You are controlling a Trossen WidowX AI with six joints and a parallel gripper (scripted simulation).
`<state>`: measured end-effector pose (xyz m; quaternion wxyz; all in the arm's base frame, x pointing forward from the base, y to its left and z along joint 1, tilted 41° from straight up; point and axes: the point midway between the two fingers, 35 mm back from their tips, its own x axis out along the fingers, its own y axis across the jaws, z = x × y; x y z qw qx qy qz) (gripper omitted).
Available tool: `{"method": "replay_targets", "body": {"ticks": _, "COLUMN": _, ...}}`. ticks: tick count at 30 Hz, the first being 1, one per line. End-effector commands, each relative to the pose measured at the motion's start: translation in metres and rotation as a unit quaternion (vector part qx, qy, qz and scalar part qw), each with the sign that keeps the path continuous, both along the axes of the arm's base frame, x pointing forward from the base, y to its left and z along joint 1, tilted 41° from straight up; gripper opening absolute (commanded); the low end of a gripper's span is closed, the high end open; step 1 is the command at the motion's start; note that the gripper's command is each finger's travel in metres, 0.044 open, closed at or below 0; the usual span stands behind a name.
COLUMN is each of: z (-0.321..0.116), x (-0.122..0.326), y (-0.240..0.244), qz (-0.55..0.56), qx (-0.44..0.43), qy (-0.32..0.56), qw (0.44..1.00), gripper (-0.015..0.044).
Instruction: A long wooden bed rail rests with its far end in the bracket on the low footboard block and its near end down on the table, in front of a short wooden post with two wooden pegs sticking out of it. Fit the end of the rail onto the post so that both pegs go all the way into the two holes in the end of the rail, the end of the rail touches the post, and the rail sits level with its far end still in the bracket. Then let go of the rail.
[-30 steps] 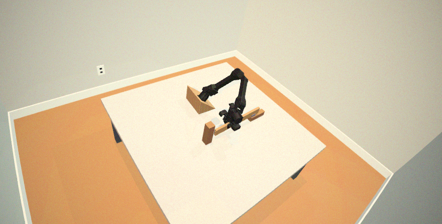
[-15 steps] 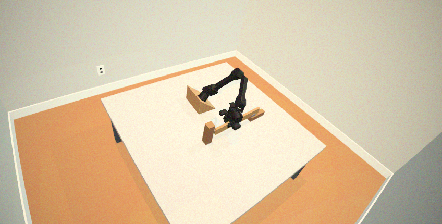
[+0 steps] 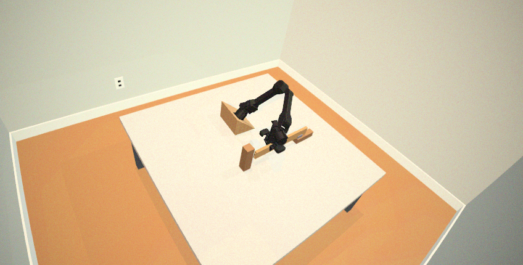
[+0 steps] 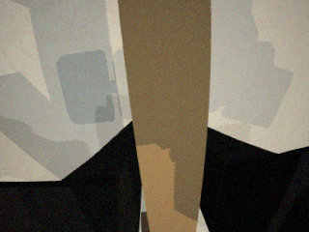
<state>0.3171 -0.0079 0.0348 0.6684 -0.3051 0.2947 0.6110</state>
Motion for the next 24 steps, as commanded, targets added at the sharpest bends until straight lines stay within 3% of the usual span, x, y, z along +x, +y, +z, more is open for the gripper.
{"method": "replay_targets", "body": {"ticks": 1, "z": 0.0039, "x": 0.0034, "y": -0.0014, "qz": -0.007, "qx": 0.003, "qy": -0.008, "qw": 1.0, "gripper": 0.0}}
{"method": "replay_targets", "body": {"ticks": 24, "z": 0.0003, "x": 0.0008, "y": 0.0018, "qz": -0.007, "qx": 0.003, "qy": -0.008, "qw": 1.0, "gripper": 0.0}}
